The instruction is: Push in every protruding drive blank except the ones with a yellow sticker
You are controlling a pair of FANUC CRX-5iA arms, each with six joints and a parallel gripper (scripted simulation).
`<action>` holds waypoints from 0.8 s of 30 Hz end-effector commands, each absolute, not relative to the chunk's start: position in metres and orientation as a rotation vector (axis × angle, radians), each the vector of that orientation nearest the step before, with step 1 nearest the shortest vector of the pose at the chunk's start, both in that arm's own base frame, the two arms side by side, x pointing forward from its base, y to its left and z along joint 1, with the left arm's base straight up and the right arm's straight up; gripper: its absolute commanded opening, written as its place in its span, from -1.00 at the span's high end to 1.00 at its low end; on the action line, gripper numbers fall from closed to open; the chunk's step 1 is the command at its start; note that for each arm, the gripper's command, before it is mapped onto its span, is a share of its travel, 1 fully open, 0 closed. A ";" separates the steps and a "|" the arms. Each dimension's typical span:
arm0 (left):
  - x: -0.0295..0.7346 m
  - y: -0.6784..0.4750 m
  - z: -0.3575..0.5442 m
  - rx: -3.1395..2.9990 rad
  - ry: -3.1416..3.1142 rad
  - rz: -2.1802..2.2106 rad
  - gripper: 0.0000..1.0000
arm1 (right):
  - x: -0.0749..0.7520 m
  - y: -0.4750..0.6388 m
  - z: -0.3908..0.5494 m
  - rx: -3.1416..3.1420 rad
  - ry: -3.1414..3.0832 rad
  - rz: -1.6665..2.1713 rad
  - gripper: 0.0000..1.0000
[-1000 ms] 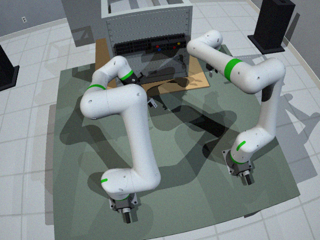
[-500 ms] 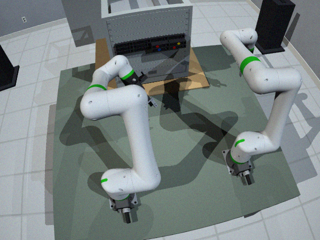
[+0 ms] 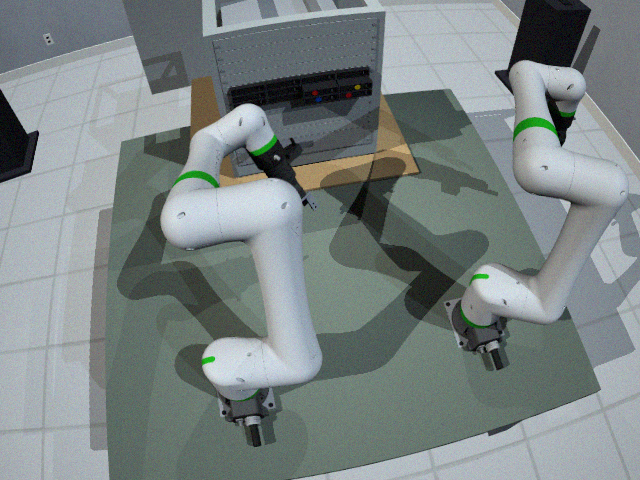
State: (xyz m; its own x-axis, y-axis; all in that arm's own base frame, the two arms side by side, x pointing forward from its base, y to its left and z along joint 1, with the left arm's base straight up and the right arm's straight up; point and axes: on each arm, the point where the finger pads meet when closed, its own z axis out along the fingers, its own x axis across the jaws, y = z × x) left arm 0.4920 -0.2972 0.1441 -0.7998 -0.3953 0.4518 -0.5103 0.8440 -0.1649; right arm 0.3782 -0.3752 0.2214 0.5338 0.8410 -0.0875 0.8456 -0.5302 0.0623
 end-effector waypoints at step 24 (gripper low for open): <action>0.502 -0.358 0.236 0.586 -3.474 0.336 -1.00 | 0.053 -0.481 0.280 3.122 0.223 -0.015 -1.00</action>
State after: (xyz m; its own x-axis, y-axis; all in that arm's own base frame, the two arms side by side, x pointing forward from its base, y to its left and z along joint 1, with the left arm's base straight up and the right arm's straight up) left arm 0.5004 -0.3519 0.2272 -0.9001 -0.3573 -0.2494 -0.2950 0.9209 -0.2546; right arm 0.0836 -0.4781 0.2729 0.9765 0.2146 -0.0188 0.2148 -0.9765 0.0146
